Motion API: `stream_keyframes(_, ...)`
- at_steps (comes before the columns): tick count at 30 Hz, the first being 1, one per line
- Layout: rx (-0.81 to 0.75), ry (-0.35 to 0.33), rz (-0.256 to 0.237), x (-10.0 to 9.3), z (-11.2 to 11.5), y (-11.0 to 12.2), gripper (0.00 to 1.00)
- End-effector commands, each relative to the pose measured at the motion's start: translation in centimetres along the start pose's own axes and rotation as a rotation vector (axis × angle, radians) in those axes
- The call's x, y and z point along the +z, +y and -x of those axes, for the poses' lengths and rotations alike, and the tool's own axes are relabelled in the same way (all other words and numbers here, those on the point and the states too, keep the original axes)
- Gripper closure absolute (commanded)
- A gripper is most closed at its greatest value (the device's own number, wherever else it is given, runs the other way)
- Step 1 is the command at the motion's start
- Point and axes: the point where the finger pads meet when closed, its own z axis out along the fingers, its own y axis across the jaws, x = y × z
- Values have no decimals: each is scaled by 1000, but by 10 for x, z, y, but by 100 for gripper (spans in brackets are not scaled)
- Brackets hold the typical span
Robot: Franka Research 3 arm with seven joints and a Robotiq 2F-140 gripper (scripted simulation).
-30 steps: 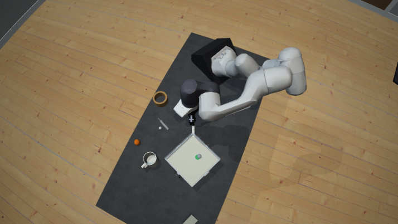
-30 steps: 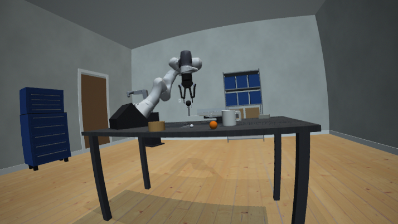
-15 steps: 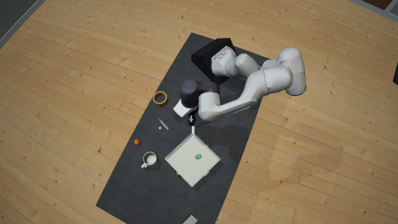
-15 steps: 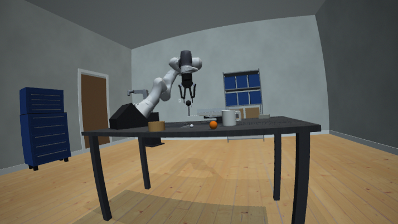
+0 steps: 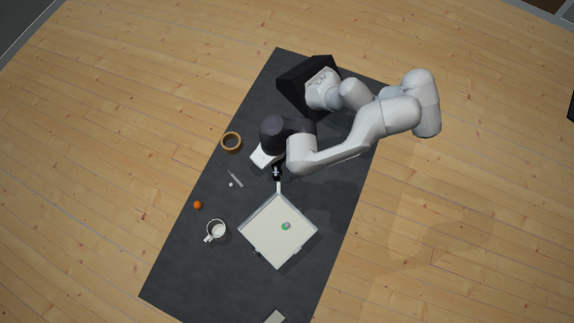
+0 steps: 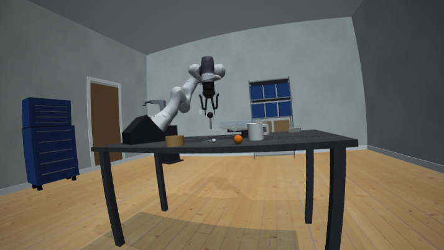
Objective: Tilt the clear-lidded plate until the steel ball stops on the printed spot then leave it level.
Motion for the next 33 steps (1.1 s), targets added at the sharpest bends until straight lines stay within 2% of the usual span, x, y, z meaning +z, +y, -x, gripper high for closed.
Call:
stream_keyframes(1, -3, 8, -8, -3, -4, -2, 100)
stream_keyframes(33, -3, 8, -8, 2, 5, 0, 100)
